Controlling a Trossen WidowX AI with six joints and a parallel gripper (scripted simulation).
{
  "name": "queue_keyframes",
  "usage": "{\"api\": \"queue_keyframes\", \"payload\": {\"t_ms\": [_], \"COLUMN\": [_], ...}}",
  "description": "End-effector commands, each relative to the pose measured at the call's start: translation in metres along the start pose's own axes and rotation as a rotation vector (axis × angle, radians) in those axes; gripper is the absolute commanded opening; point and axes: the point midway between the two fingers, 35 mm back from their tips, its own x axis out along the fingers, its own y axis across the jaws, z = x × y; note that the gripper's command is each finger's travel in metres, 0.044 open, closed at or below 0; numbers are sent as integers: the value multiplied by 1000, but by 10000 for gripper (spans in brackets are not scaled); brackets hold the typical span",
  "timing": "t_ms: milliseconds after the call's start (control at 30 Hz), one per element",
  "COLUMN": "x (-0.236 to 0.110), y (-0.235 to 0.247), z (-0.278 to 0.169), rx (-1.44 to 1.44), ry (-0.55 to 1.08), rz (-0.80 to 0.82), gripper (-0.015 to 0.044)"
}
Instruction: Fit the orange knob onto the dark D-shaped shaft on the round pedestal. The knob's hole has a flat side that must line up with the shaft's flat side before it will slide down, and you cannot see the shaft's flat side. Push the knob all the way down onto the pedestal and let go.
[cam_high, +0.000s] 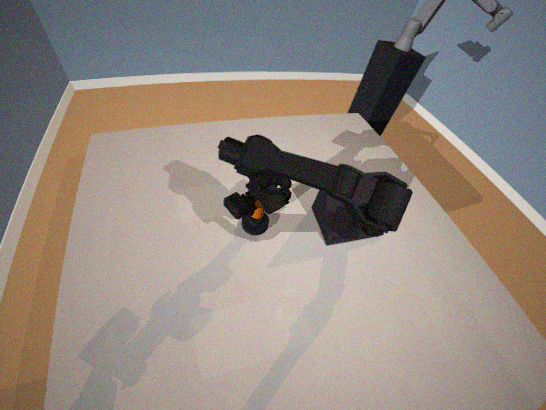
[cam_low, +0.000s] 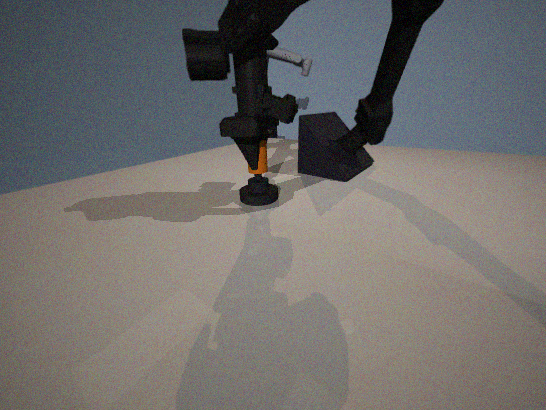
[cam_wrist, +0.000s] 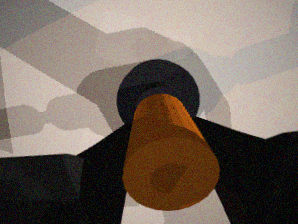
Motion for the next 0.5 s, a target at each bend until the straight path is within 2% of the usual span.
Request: {"api": "queue_keyframes", "payload": {"t_ms": [0, 467], "x": [-4, -2], "y": [-2, 0], "z": [-2, -2], "rx": [-17, -58], "ry": [6, 6], "rz": [-3, -3], "gripper": [0, 0]}}
